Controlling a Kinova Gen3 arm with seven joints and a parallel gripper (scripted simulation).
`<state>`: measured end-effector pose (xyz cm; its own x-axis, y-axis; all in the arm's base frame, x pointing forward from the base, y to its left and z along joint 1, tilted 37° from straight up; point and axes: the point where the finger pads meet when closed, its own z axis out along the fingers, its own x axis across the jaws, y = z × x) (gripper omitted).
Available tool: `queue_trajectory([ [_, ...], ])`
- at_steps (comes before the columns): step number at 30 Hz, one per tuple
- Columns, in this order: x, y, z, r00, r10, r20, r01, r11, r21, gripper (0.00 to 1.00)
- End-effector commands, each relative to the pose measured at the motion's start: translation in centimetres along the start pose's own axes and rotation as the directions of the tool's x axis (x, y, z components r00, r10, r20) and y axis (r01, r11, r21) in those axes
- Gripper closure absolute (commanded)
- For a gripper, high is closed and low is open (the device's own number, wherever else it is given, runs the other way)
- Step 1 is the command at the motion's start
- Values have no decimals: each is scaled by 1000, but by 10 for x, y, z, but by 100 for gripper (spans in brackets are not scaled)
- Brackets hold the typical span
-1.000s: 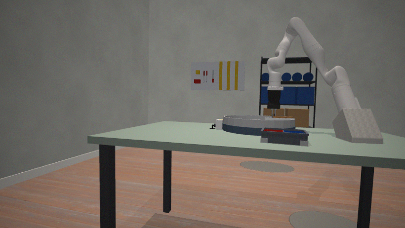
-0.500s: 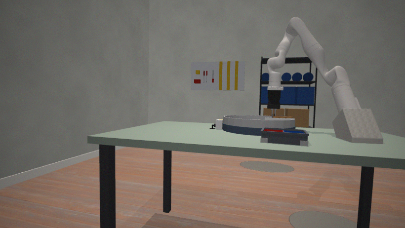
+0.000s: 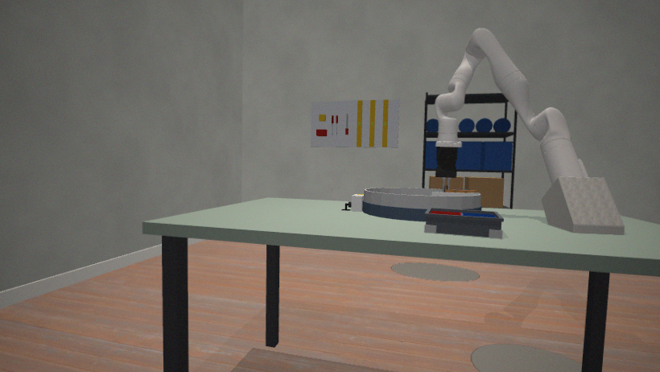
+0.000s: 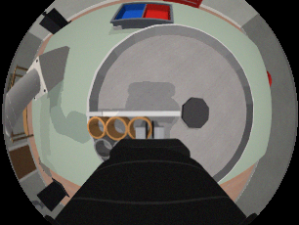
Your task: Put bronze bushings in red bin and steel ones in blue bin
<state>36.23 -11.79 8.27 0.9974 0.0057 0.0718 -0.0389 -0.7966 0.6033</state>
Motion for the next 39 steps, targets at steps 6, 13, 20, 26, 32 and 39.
queue_trajectory([
  [6, 0, 0, 0, 1000, 0, -1, 0, 1000, 1, 100],
  [13, 0, 0, -3, 1000, -1, 2, 1, 1000, 0, 100],
  [20, 0, 0, -6, 1000, -2, 5, 2, 1000, -1, 100],
  [26, 0, 0, -7, 1000, -2, 5, 2, 1000, -1, 100],
  [32, 0, 0, -9, 1000, -2, 5, 2, 1000, -1, 100],
  [39, 0, 0, -12, 1000, -2, 5, 2, 1000, -1, 100],
])
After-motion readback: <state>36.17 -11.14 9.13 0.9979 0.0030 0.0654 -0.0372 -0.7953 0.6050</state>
